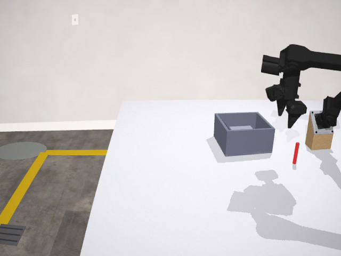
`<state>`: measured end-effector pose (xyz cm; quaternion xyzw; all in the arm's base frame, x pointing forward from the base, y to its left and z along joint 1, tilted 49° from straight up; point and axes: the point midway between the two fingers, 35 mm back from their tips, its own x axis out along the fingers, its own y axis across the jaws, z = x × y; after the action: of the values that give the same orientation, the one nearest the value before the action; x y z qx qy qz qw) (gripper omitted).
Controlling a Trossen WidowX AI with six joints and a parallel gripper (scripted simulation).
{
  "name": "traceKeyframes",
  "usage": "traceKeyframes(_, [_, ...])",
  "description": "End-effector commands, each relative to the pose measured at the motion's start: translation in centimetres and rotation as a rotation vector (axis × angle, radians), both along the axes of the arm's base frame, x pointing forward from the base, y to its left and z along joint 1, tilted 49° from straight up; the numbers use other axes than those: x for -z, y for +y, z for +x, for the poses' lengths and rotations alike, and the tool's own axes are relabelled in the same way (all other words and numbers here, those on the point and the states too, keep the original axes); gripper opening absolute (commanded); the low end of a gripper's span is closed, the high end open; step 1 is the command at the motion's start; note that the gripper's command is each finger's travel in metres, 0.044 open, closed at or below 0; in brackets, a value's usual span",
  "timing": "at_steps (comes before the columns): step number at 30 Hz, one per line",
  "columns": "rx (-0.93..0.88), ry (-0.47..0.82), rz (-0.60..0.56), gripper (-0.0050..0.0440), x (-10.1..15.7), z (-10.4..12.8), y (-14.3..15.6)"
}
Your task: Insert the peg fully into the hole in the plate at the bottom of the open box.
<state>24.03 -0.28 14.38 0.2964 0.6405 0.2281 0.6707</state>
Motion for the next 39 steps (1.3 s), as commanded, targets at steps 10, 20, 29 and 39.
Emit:
traceKeyframes(10, [0.581,0.62,0.145,0.044,0.7,-5.9,1.5])
traceKeyframes(20, [0.643,0.689,0.157,0.044,0.9,-6.3,1.8])
traceKeyframes(29, [0.643,0.688,0.157,0.044,3.3,-6.0,4.6])
traceKeyframes(39, [0.643,0.688,0.156,0.044,4.1,-5.9,5.6])
